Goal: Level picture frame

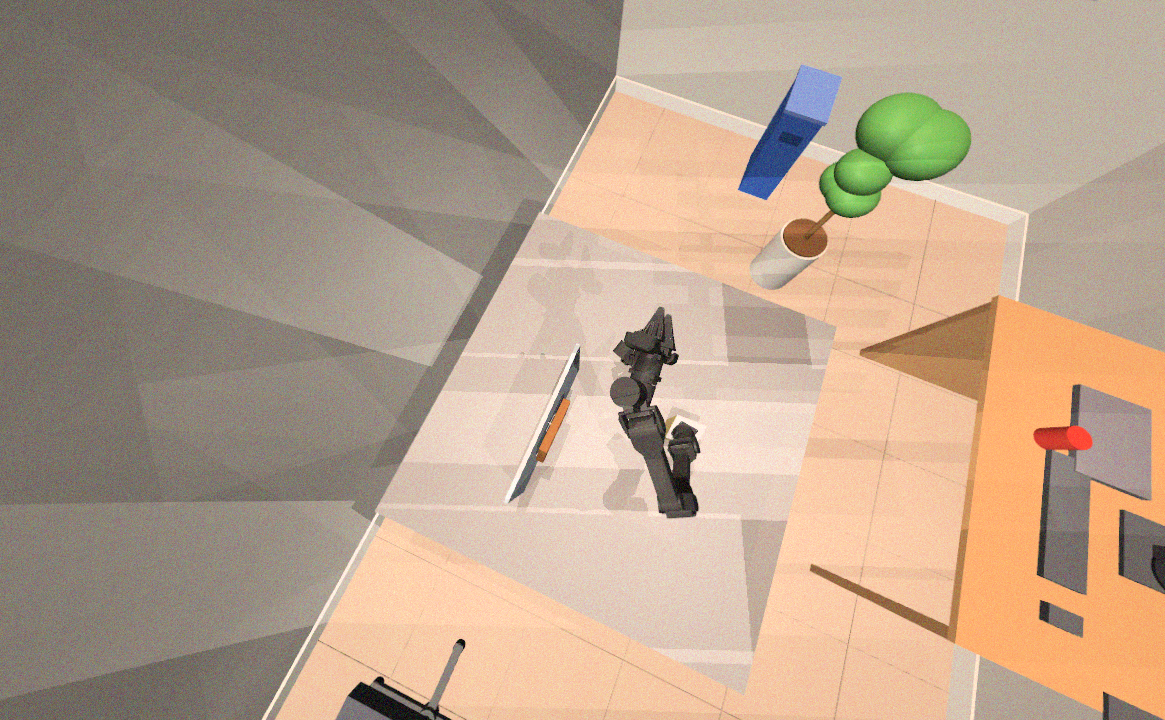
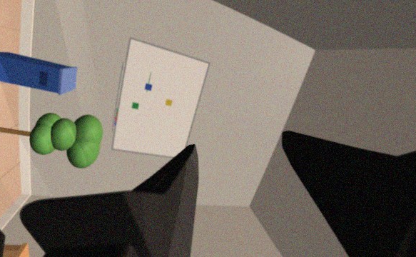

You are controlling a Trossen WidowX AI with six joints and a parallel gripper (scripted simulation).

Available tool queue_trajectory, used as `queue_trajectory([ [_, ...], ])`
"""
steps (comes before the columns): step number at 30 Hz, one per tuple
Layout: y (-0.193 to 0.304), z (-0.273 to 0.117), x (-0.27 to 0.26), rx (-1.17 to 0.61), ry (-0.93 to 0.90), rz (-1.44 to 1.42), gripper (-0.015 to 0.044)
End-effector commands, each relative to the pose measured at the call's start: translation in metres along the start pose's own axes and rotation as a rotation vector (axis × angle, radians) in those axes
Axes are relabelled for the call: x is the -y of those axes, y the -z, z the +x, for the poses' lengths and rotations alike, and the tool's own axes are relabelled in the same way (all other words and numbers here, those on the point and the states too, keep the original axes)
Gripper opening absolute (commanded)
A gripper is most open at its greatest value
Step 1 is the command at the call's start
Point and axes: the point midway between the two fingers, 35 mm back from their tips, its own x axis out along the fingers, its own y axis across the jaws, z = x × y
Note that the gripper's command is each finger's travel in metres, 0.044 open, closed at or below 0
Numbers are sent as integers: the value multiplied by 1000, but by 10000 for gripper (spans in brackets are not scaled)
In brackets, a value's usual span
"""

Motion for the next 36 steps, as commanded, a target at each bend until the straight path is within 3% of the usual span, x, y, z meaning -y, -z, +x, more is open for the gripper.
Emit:
queue_trajectory([
  [1, -35, -64, 0, 195, 73, 560, 260],
  [10, -62, -117, -13, 397, 27, 1046, 260],
  [19, -83, -167, -34, 602, -132, 1519, 260],
  [28, -98, -212, -63, 773, -417, 1956, 260],
  [36, -108, -248, -93, 857, -788, 2302, 260],
])
